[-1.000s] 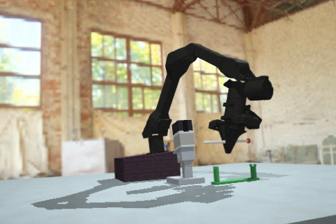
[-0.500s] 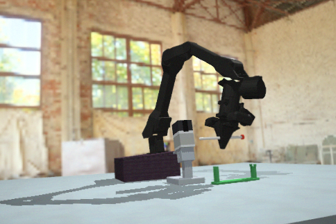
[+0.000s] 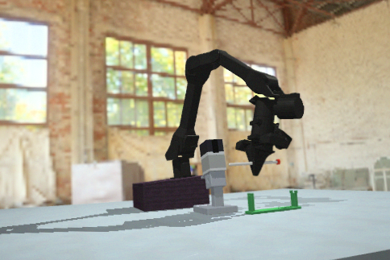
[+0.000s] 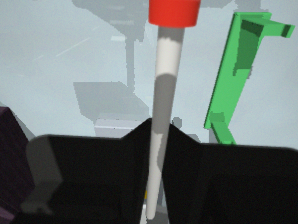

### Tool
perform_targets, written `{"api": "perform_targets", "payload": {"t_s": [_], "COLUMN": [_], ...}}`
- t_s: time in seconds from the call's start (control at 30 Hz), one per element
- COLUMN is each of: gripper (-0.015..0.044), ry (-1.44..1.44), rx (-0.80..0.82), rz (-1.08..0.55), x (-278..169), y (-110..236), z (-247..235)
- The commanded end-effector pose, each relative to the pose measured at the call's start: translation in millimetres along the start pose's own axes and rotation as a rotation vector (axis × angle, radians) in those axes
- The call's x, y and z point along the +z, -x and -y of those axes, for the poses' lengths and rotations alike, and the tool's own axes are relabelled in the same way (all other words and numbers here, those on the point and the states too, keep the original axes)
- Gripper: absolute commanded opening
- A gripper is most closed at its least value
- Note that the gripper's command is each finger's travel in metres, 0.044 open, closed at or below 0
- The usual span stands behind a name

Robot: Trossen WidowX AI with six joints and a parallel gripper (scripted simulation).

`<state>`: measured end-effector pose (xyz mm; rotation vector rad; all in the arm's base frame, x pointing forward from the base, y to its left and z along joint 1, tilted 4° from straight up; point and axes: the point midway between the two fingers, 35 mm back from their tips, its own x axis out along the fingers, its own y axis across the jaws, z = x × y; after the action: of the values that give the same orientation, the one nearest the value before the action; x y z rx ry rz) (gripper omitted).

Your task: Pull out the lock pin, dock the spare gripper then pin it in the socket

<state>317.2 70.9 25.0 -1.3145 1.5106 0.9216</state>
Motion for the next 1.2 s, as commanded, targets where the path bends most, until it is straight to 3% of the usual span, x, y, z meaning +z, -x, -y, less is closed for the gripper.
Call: {"api": "perform_targets", "payload": {"t_s": [0.0,0.17,1.17], "gripper": [0.0000,0.0000,0.0000], "ry": [-0.002,-0.006,-0.007], "rx": [0.014,0.010,0.011], "rz": [0.000,0.000,0.002], "x": [4.4,8.9,-10.6], "y": [-20.4,-39.7,-41.9], "z": [-3.0,-4.3,-4.8]}}
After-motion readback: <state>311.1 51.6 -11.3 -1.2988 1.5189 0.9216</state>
